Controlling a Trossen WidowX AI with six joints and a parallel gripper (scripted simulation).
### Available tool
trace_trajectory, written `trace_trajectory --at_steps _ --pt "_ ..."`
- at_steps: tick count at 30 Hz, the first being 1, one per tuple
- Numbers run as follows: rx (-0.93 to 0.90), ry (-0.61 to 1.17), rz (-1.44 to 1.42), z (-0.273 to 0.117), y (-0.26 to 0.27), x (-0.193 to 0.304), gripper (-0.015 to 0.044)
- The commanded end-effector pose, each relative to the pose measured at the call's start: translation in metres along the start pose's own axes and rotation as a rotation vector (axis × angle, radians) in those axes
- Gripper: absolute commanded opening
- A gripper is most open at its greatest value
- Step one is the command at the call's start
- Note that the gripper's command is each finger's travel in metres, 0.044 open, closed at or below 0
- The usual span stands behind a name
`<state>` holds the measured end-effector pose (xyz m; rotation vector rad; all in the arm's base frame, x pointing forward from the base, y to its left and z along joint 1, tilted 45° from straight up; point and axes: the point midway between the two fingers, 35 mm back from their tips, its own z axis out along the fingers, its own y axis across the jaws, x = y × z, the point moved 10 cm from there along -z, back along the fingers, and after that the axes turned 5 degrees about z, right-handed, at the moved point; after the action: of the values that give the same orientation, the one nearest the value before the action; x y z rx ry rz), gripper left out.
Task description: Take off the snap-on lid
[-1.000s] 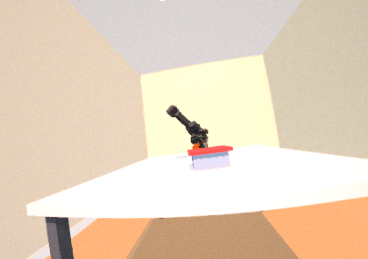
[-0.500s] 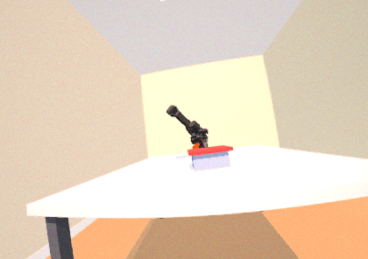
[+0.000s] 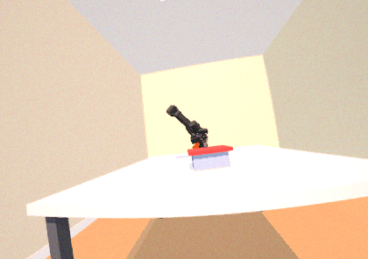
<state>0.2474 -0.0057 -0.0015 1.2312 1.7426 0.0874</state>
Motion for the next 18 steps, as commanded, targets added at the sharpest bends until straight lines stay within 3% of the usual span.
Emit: trace_trajectory --at_steps 1,18 --pt "-0.008 0.000 0.002 -0.0027 0.0023 0.0006 0.0000" --pt "-0.008 0.000 0.002 -0.0052 0.0047 0.0008 0.0000"
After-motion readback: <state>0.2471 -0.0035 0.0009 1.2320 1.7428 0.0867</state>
